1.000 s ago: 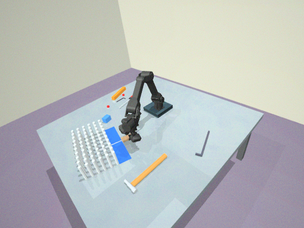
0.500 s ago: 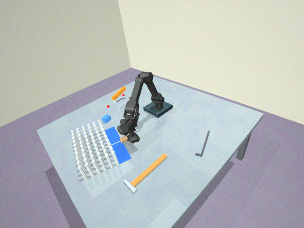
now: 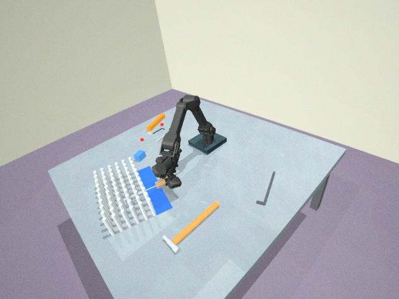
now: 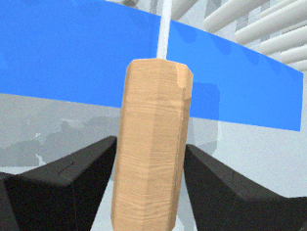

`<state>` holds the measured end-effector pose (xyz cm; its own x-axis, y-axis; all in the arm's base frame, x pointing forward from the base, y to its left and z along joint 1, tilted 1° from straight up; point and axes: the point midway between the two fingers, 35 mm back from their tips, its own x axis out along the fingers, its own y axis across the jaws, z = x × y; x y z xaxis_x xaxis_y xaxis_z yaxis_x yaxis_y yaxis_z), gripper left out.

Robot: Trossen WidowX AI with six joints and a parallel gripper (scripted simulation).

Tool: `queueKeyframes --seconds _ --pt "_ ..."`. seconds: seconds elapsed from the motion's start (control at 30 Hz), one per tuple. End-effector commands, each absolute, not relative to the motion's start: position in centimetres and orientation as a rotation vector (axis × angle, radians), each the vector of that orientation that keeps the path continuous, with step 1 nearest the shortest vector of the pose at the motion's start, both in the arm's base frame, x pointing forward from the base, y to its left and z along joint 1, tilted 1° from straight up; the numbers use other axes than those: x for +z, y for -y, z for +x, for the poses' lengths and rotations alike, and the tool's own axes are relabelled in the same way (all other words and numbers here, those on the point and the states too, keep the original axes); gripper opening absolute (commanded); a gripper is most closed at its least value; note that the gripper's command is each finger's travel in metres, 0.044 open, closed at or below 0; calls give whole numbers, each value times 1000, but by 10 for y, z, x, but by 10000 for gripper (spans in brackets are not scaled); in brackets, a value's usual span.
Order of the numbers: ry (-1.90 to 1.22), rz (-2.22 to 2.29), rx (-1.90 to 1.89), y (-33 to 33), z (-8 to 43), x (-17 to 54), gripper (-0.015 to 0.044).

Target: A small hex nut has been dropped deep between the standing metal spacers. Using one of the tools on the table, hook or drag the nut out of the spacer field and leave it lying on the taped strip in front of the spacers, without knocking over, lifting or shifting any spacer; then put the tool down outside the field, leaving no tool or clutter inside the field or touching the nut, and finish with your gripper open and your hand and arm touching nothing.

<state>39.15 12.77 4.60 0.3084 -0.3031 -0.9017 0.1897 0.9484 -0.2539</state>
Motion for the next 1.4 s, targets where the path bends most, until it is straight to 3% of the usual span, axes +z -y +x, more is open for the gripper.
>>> queueKeyframes --seconds 0.0,1.37 --pt "-1214 -108 -324 -127 396 47 0" --pt "-1212 -109 -324 -125 405 27 0"
